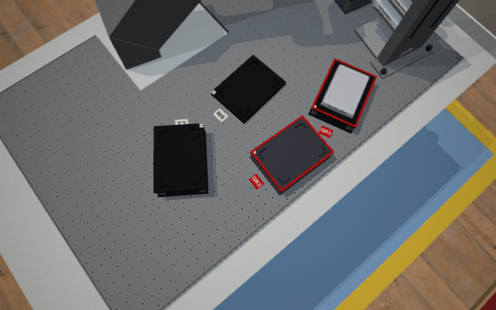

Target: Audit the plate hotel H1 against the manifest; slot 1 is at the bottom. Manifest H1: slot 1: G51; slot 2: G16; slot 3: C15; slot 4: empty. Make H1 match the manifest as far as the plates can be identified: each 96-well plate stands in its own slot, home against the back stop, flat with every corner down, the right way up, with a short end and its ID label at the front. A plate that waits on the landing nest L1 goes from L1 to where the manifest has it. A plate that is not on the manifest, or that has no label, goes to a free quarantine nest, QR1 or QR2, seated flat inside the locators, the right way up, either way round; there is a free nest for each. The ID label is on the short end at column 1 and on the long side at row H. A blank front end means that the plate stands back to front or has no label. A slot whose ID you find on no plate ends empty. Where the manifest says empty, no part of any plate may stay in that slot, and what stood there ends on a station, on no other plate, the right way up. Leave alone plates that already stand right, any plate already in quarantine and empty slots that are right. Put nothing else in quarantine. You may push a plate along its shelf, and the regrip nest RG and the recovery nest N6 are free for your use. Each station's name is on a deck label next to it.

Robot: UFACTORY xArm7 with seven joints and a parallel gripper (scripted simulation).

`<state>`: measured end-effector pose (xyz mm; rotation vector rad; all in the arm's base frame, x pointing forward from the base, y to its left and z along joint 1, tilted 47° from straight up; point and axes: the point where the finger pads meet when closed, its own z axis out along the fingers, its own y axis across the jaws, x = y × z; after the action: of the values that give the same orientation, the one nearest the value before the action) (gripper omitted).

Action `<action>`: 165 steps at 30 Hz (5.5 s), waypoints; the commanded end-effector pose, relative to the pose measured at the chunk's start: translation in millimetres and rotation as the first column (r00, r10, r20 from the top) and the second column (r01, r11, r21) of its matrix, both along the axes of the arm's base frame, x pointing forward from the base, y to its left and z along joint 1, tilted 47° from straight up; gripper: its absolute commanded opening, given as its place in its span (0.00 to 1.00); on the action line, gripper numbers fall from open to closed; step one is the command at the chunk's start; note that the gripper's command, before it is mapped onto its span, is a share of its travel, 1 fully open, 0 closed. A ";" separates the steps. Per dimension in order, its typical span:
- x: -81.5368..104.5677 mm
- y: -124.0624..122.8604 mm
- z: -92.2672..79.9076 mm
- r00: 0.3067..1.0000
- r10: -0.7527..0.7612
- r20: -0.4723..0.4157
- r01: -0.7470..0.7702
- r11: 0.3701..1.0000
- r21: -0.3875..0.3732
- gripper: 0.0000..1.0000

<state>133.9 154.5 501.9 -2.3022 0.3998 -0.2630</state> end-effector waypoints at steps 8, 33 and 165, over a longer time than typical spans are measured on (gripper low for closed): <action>2.4 3.8 -2.9 1.000 0.000 0.002 0.000 1.000 0.003 1.00; 14.2 29.3 -29.0 1.000 0.000 0.002 0.000 1.000 0.003 1.00; 73.8 158.0 -160.9 1.000 0.000 0.001 0.000 1.000 0.003 1.00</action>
<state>205.2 307.5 344.0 -2.3022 0.4000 -0.2627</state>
